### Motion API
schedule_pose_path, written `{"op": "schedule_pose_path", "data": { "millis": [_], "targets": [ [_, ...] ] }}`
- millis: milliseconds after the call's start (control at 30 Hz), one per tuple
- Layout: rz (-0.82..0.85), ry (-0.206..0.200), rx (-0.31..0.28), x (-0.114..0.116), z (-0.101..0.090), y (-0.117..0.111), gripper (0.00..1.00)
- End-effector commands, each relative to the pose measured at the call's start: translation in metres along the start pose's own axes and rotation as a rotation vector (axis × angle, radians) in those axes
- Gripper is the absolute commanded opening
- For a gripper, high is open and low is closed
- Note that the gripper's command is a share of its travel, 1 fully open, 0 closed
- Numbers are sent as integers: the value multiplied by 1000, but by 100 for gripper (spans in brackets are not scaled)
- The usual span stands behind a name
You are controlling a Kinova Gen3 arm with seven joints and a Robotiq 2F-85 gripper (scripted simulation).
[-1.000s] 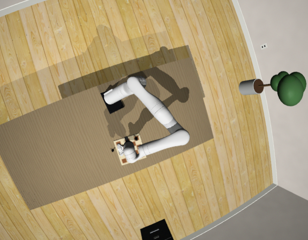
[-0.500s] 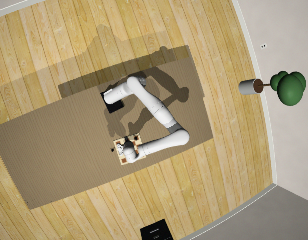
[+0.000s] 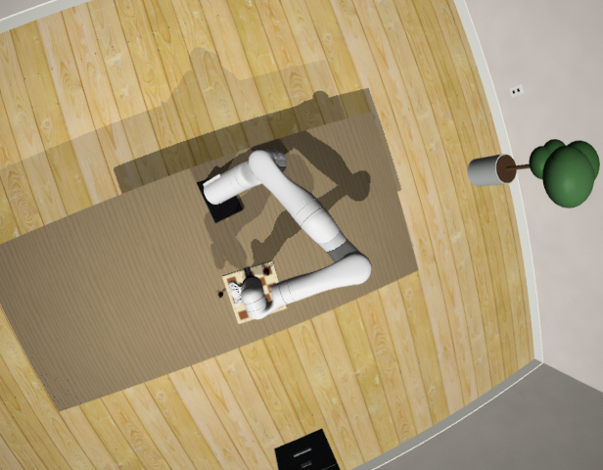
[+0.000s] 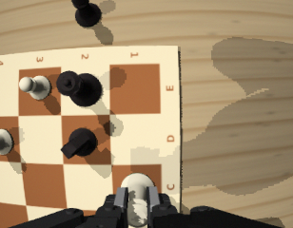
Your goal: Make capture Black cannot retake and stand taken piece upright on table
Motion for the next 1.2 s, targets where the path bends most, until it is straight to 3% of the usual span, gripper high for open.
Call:
{"op": "schedule_pose_path", "data": {
  "millis": [0, 100, 133, 200, 233, 300, 333, 400, 433, 900, 1167],
  "targets": [
    [0, -2, 1, 0, -1, 0, 8],
    [0, -2, 1, 0, -1, 0, 8],
    [0, -2, 1, 0, -1, 0, 16],
    [0, -2, 1, 0, -1, 0, 16],
    [0, -2, 1, 0, -1, 0, 25],
    [0, -2, 1, 0, -1, 0, 25],
    [0, -2, 1, 0, -1, 0, 33],
    [0, -2, 1, 0, -1, 0, 33],
    [0, -2, 1, 0, -1, 0, 41],
    [0, -2, 1, 0, -2, 0, 41],
    [0, -2, 1, 0, -28, 0, 41]
  ]
}}
Point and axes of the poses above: the point where the finger pads meet when closed, its own z axis out along the fingers, its own x axis across the jaws, y = z × x, the point moved 1 cm from there along -z, back along the fingers, and after that the axes turned 14 degrees about -z, right-handed, at the moved point
